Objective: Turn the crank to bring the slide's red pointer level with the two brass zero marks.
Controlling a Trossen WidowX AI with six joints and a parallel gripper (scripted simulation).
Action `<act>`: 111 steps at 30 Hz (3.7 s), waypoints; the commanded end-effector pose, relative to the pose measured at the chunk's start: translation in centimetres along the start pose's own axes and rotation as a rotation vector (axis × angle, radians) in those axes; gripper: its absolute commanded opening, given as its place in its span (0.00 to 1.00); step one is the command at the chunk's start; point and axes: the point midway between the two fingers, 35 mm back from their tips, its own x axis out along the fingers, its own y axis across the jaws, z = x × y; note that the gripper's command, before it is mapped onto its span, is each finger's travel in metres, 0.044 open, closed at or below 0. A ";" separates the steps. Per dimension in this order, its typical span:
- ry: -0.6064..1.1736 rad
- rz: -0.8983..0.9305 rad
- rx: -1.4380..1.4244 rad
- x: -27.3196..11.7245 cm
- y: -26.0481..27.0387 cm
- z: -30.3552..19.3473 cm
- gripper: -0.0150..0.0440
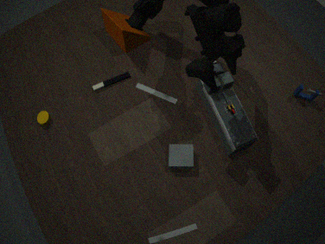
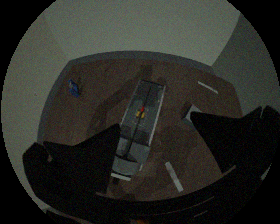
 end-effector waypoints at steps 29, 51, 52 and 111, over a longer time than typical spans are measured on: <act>-0.009 0.014 -0.026 3.2 0.4 -1.9 1.00; -0.015 -0.076 0.155 -3.4 4.7 -1.8 1.00; -0.016 -0.083 0.170 -3.6 5.0 -2.0 1.00; -0.063 -0.199 0.414 1.3 11.1 -14.4 1.00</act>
